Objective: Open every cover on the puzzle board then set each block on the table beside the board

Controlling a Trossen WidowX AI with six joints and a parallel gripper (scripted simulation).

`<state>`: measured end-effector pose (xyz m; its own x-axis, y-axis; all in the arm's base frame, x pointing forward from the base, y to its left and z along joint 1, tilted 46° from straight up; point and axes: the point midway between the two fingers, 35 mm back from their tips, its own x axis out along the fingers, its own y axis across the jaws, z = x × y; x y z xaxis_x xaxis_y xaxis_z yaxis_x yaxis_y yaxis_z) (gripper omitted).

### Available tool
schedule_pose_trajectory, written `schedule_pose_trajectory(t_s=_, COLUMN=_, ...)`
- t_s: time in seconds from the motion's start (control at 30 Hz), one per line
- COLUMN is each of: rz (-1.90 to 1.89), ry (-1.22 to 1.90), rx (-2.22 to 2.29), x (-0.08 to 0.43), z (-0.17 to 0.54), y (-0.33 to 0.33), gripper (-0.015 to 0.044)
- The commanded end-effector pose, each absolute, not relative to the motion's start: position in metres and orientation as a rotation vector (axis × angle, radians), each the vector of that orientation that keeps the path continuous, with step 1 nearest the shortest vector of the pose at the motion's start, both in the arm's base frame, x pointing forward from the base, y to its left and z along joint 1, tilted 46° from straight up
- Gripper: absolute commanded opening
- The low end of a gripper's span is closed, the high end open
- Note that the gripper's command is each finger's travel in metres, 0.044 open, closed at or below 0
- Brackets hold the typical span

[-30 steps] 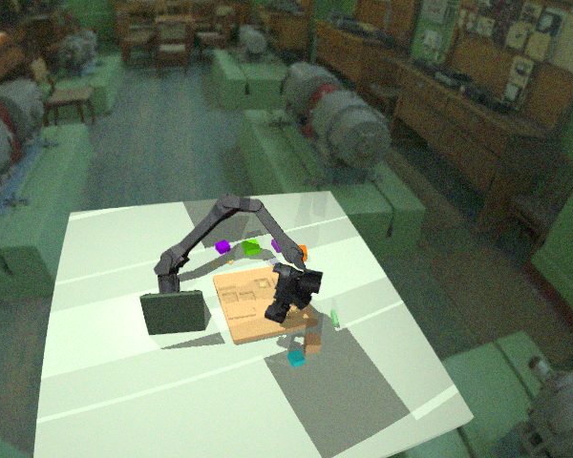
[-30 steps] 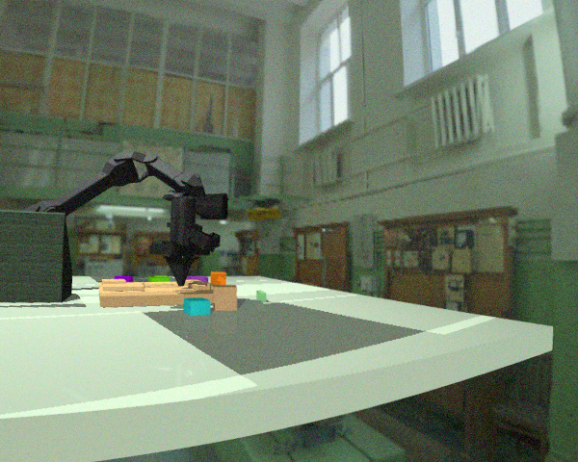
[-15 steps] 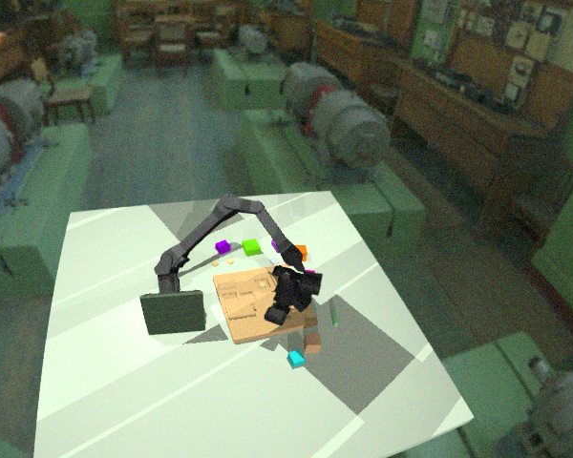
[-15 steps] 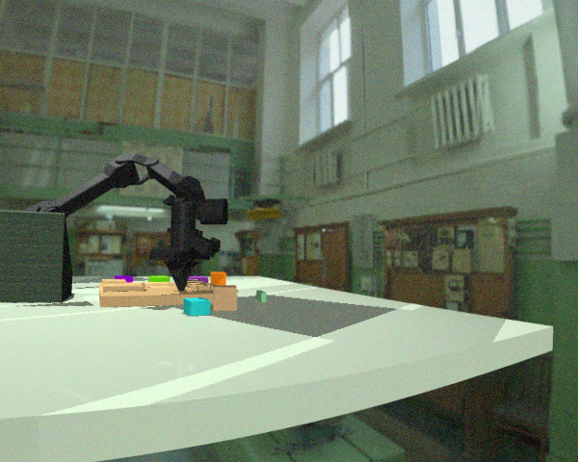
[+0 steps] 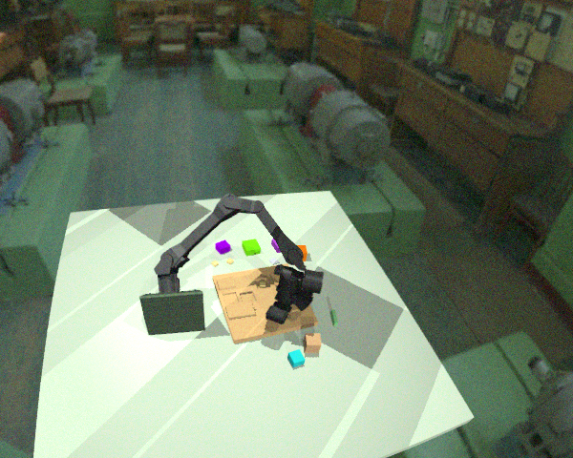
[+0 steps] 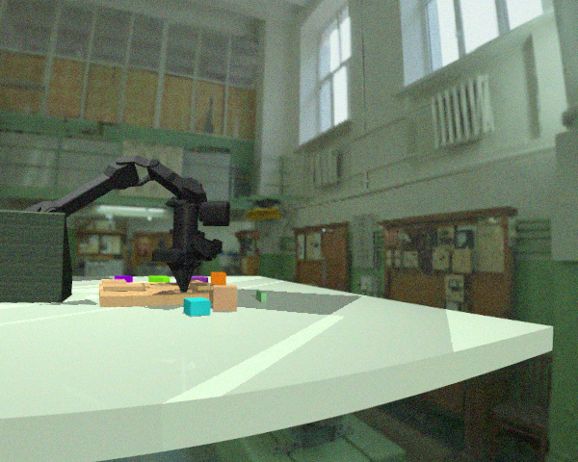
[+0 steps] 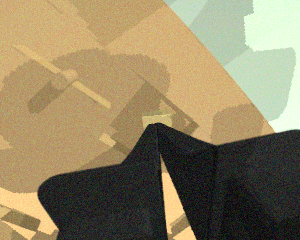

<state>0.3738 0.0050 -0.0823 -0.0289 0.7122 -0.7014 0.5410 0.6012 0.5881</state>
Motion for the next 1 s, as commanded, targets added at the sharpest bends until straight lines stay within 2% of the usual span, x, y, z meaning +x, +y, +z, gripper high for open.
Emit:
schedule_pose_trajectory(t_s=0.0, rz=0.231, ry=1.682, rx=1.015, x=0.3767, z=-0.0803, y=0.0101, gripper=0.0)
schedule_pose_trajectory(t_s=0.23, rz=0.655, ry=1.495, rx=0.597, x=0.3767, z=-0.0802, y=0.0102, gripper=0.0)
schedule_pose_trajectory(t_s=0.57, rz=1.245, ry=1.007, rx=-0.143, x=0.3771, z=-0.0796, y=0.0109, gripper=0.0)
schedule_pose_trajectory(t_s=0.97, rz=1.278, ry=0.967, rx=-0.192, x=0.3776, z=-0.0789, y=0.0116, gripper=0.0)
